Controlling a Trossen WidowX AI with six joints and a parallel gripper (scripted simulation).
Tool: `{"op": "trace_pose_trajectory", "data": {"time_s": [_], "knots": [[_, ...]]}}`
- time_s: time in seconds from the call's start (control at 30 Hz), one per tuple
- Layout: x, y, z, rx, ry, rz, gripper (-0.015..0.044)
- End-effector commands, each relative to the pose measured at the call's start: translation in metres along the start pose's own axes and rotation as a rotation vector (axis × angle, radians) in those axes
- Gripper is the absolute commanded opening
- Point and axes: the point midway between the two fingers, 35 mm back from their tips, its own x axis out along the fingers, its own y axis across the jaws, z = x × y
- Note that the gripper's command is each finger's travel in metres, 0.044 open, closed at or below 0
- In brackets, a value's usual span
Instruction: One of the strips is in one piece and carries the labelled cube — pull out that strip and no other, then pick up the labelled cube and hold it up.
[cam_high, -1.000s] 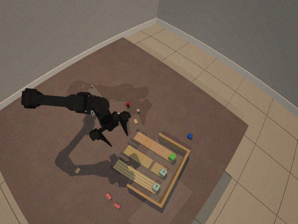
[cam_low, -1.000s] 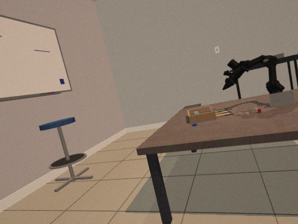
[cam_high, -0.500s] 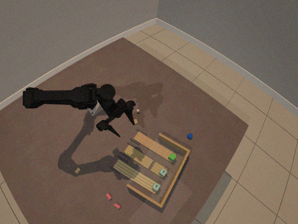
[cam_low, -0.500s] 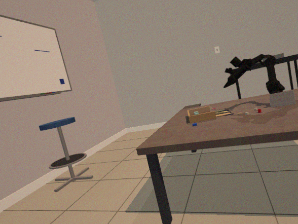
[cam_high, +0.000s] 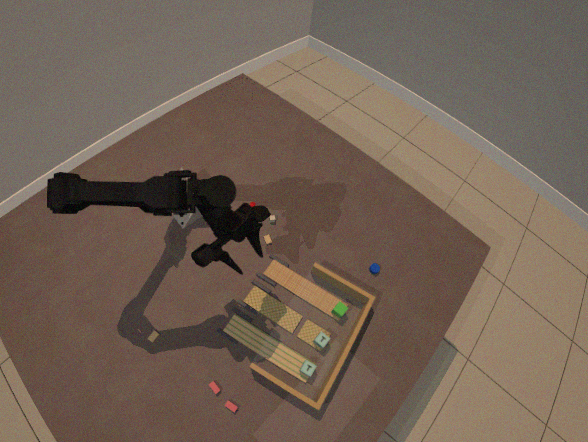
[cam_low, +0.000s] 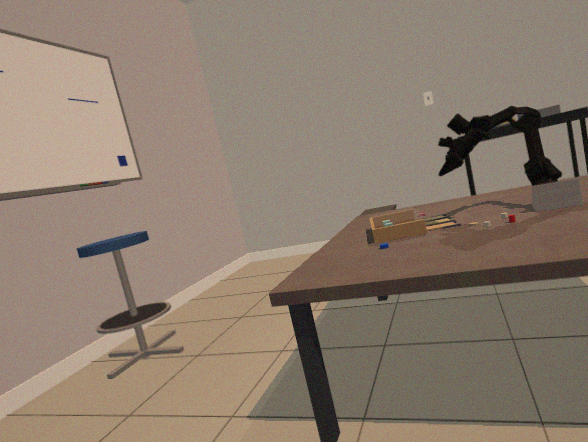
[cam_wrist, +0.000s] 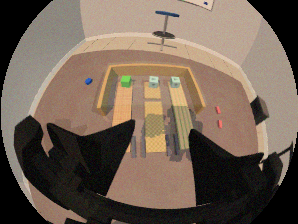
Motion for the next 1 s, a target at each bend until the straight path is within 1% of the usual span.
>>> {"op": "trace_pose_trajectory", "data": {"time_s": [0.0,0.23,0.43,0.53,0.6,0.97], "knots": [[0.025,-0.013,0.007,-0.053,0.116,-0.009,0.0190],[0.079,-0.053,0.004,-0.164,0.410,0.007,0.0006],[0.109,-0.084,-0.014,-0.195,0.666,0.070,0.0000],[0.119,-0.101,-0.027,-0.196,0.798,0.110,0.0000],[0.122,-0.108,-0.033,-0.194,0.855,0.128,0.0000],[0.126,-0.108,-0.037,-0.194,0.863,0.130,0.0000]]}}
